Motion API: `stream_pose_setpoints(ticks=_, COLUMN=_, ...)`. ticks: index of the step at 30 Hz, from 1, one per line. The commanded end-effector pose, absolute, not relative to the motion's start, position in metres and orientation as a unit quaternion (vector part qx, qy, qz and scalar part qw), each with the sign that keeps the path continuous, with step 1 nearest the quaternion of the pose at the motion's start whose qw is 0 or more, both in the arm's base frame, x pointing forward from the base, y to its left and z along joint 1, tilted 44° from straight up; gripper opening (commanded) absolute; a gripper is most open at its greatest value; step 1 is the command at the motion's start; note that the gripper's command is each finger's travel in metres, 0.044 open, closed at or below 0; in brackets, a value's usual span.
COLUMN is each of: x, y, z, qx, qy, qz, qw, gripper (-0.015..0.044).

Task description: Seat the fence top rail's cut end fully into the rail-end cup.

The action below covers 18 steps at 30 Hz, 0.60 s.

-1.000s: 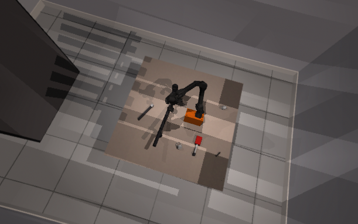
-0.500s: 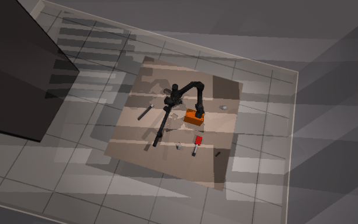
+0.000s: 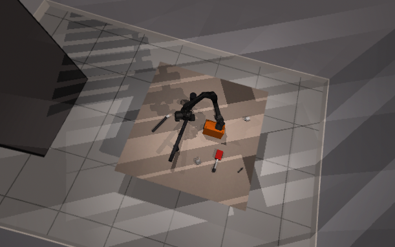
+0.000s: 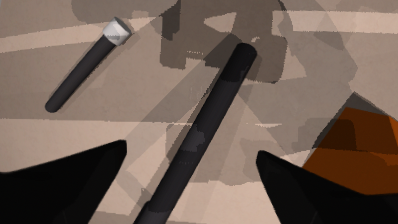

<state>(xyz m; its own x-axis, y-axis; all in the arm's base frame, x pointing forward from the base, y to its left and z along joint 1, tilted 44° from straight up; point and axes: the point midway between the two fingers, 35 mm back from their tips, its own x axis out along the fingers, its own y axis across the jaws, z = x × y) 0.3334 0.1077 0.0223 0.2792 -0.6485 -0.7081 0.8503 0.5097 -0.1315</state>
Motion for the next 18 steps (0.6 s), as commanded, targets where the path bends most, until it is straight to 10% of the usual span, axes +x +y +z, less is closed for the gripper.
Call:
stream_pose_setpoints(ticks=1, x=0.335, y=0.087, z=-0.01, qx=0.269, qy=0.286, qz=-0.597, qw=0.7, gripper=0.044)
stream_pose_setpoints(ticks=18, x=0.339, y=0.063, z=-0.035, qx=0.268, qy=0.285, qz=-0.597, qw=0.7, gripper=0.044)
